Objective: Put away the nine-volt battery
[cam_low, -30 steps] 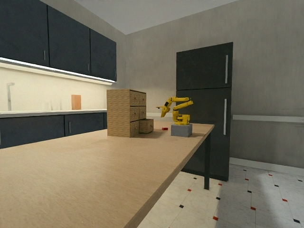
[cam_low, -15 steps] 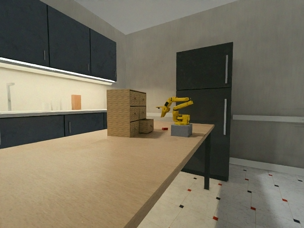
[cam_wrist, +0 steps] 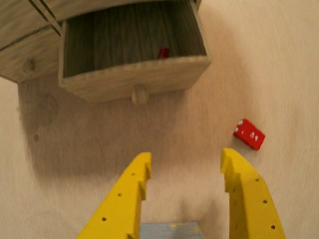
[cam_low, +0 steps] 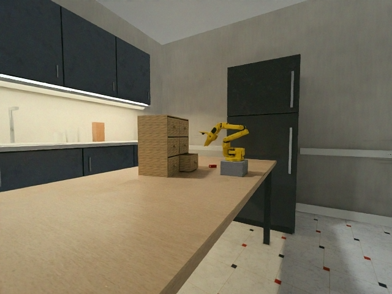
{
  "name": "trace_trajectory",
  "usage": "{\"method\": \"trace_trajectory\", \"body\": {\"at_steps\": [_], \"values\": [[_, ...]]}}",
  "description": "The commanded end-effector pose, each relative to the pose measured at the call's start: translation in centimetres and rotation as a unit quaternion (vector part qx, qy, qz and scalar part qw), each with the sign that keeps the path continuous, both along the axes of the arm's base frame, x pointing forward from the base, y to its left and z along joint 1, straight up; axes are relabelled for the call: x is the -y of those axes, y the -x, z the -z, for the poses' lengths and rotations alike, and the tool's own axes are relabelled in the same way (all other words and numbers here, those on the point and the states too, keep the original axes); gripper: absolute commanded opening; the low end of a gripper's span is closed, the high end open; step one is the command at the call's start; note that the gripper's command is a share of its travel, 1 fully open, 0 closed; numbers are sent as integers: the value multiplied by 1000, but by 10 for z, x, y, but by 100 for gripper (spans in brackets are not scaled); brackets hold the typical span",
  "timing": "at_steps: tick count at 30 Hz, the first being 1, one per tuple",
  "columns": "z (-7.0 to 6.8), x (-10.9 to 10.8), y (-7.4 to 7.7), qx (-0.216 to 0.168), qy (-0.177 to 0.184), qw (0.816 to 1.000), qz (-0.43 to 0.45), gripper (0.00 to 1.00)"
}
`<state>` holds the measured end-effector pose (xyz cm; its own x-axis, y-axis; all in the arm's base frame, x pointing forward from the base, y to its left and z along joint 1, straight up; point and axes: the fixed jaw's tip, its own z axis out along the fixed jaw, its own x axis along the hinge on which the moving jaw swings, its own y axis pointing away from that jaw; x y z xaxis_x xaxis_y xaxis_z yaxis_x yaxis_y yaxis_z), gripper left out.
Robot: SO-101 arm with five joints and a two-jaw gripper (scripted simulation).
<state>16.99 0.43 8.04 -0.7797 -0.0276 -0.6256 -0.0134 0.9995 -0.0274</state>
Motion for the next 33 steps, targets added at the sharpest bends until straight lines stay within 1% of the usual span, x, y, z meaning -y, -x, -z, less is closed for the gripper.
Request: {"method": "trace_trajectory", "body": {"at_steps": [1,2,33], "values": [[-19,-6,-13,45,-5,999,-11,21],[-24,-7,-15,56,-5,998,-14,21],[-24,-7,-15,56,-5,998,-14,21]]}}
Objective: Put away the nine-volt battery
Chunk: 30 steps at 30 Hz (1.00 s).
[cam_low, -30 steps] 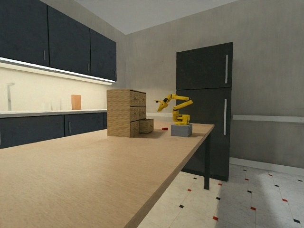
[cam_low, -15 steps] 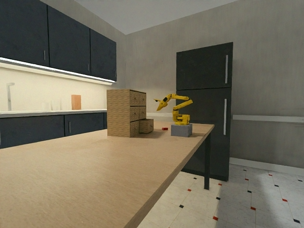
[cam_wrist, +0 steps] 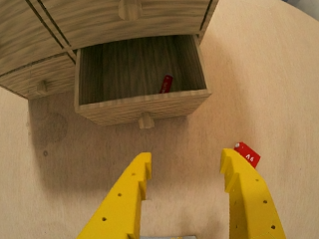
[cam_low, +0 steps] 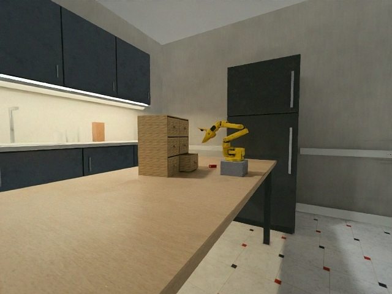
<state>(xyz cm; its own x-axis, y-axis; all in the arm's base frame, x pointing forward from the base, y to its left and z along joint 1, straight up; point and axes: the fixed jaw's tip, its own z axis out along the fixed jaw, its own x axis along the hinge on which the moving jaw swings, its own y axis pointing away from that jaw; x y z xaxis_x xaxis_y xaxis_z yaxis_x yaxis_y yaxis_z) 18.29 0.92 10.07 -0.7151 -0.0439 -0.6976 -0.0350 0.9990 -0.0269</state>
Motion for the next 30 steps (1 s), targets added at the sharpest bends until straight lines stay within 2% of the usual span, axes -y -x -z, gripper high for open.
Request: {"method": "trace_trajectory", "body": {"at_steps": [1,30], "values": [[-3,-2,-2,8,-4,1000,-2,21],[-6,-4,-4,8,-4,1000,-7,21]]}}
